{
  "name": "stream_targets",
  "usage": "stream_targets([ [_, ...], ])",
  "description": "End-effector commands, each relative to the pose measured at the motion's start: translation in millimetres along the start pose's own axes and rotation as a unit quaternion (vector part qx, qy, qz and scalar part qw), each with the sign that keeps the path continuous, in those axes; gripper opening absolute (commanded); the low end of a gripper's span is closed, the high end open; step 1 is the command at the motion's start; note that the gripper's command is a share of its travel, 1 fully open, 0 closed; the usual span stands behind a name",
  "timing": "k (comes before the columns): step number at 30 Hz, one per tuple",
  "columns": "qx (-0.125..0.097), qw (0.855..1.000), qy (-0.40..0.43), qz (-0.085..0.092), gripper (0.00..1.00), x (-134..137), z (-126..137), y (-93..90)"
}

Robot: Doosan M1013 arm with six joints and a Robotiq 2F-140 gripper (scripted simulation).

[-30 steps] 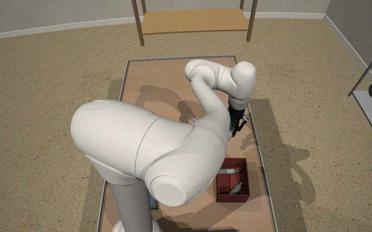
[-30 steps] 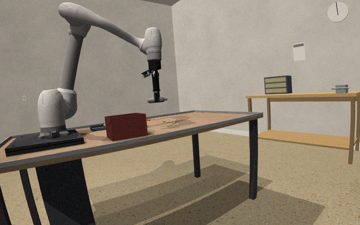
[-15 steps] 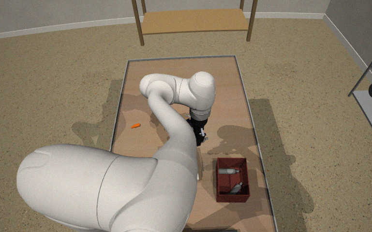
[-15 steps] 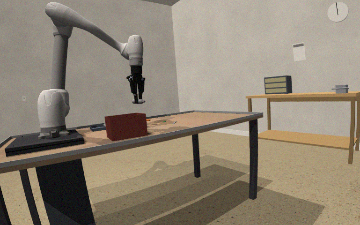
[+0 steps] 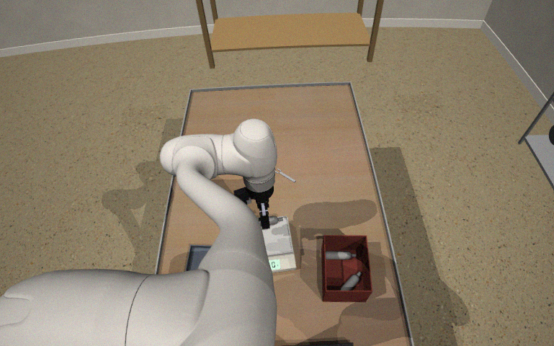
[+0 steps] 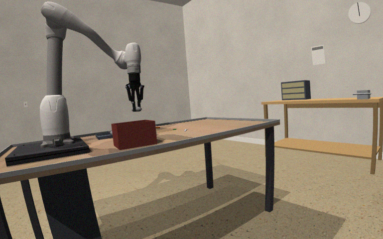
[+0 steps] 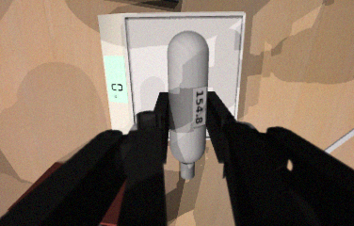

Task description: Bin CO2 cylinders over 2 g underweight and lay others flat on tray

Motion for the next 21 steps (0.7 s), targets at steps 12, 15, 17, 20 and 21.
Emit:
stream_targets([
  [12, 0.000, 1.000, 0.000, 0.000, 0.10, 1, -1, -47.2],
  [15, 0.000, 1.000, 0.000, 0.000, 0.10, 1, -1, -51.8],
  [17, 0.000, 1.000, 0.000, 0.000, 0.10, 1, -1, -60.6],
  [20, 0.000, 1.000, 0.000, 0.000, 0.10, 1, -1, -72.8],
  [21, 0.000, 1.000, 0.000, 0.000, 0.10, 1, -1, -76.4],
])
Point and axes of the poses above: the point where the finger pads meet when closed, its own y axis back along the fingers, its own x axis across the jaws, z = x × y, the point moved 7 cm from there along y, back along the fingers, and after that the axes turned 2 degrees about y, right-handed, at the moved point
